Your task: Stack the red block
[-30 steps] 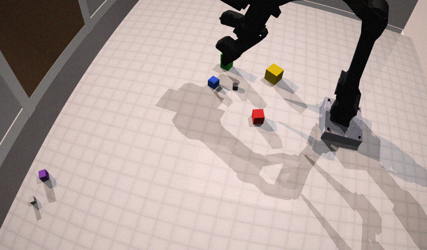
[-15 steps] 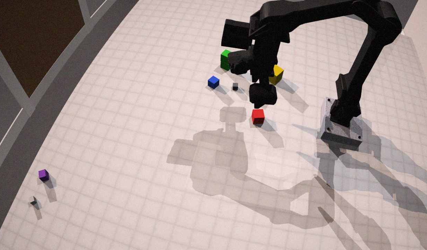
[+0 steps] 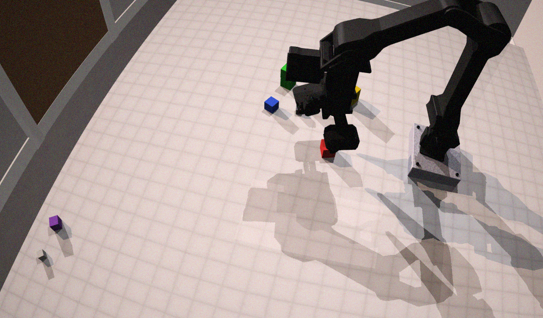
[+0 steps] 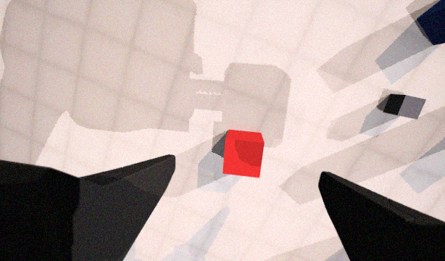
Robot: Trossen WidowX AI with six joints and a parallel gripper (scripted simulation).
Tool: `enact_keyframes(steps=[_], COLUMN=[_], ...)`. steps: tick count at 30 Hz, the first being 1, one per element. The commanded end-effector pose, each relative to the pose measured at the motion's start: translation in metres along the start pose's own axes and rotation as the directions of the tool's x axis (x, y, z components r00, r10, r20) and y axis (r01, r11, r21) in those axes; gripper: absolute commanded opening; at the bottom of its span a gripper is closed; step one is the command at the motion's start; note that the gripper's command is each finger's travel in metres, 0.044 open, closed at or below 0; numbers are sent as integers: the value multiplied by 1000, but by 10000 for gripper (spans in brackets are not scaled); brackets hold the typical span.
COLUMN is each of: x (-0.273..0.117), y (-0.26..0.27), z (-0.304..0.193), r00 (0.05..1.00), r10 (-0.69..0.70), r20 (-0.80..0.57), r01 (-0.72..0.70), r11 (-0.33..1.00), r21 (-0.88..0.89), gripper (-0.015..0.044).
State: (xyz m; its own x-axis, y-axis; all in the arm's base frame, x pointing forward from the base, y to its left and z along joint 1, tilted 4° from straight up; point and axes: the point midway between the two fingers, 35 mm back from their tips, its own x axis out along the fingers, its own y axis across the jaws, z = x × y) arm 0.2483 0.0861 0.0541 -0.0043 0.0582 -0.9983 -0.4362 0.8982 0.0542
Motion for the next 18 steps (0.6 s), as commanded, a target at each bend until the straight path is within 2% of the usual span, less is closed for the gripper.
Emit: enact_keyframes(steps=[1,18], x=[15,34], y=[1,1], z=[-5,-5], r00=[1000,1000], r10=[-2,-1], r20=[-22,-22], r01=[2,1], r11=[1000,1000], r21=[3,3], gripper=[440,440])
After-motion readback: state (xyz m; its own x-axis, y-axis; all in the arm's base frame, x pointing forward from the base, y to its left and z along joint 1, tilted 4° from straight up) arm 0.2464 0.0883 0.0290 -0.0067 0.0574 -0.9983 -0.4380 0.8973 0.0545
